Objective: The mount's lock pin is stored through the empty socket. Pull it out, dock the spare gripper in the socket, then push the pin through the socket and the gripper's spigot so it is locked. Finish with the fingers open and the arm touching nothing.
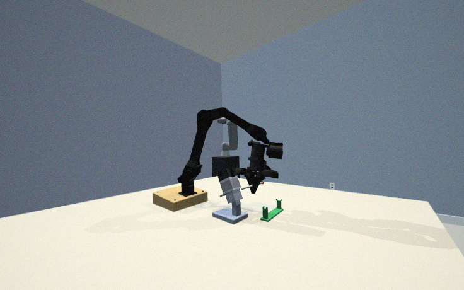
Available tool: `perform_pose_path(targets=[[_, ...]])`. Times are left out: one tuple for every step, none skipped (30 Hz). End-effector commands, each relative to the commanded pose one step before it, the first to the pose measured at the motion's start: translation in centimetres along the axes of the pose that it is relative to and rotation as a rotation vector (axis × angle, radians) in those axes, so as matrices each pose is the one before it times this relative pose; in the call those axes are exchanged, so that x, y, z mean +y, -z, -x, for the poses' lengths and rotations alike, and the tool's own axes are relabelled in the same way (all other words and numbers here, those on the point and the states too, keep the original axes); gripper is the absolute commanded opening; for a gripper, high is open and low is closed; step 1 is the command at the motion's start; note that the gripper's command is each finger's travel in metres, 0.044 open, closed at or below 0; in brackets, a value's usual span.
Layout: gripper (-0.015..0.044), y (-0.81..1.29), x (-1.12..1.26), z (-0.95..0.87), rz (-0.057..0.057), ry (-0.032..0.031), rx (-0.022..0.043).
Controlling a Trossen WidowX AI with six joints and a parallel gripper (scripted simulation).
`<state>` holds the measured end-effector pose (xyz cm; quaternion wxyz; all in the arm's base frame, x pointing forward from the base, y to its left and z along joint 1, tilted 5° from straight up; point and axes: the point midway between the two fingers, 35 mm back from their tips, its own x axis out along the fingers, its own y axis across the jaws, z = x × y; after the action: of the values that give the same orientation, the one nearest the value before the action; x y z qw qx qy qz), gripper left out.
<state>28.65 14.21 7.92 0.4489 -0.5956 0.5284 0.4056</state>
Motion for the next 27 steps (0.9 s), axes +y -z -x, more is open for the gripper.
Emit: perform_pose_path(targets=[[0.0, -0.322, 0.268, -1.891, -0.0016, -0.00894, 0.00078], [0.0, -0.015, 0.005, -0.076, -0.0001, 0.00003, -0.00003], [0.0, -0.026, -0.015, -0.11, -0.0008, 0.00071, -0.00018], [0.0, -0.038, -0.022, -0.163, -0.0012, 0.00105, -0.00026], [0.0, -0.044, -0.024, -0.19, -0.0014, 0.00123, -0.0003], [0.0, 0.021, -0.004, 0.005, 0.0, -0.00009, -0.00002], [0.0, 0.062, -0.013, 0.014, 0.0, -0.00025, -0.00006], [0.0, 0.07, -0.008, 0.051, -0.0001, 0.00015, -0.0001], [0.0, 0.111, -0.012, 0.08, -0.0001, 0.00024, -0.00016], [0.0, 0.123, -0.013, 0.089, -0.0001, 0.00026, -0.00017], [0.0, 0.105, -0.011, 0.076, -0.0001, 0.00023, -0.00014], [0.0, 0.063, -0.006, 0.045, 0.0, 0.00014, -0.00008], [0.0, 0.021, -0.002, 0.015, 0.0, 0.00005, -0.00003], [0.0, 0.026, 0.005, -0.003, -0.0001, 0.00011, 0.00001], [0.0, 0.061, 0.013, -0.008, -0.0002, 0.00026, 0.00002], [0.0, 0.073, 0.015, -0.009, -0.0002, 0.00031, 0.00003], [0.0, 0.062, 0.013, -0.008, -0.0002, 0.00026, 0.00003], [0.0, 0.022, 0.057, -0.017, 0.0, 0.00001, -0.00001], [0.0, 0.039, 0.102, -0.03, 0.0, 0.00001, -0.00002], [0.0, 0.048, 0.124, -0.037, 0.0, 0.00001, -0.00002], [0.0, 0.046, 0.121, -0.036, 0.0, 0.00001, -0.00002], [0.0, 0.078, -0.001, -0.036, 0.0001, 0.00078, -0.00005], [0.0, 0.076, -0.001, -0.035, 0.0001, 0.00076, -0.00005], [0.0, 0.045, 0.0, -0.021, 0.0001, 0.00045, -0.00003], [0.0, 0.015, 0.0, -0.007, 0.0, 0.00015, -0.00001], [0.0, 0.024, -0.023, -0.002, 0.0, -0.00004, -0.00002], [0.0, 0.06, -0.059, -0.005, -0.0001, -0.0001, -0.00004]])
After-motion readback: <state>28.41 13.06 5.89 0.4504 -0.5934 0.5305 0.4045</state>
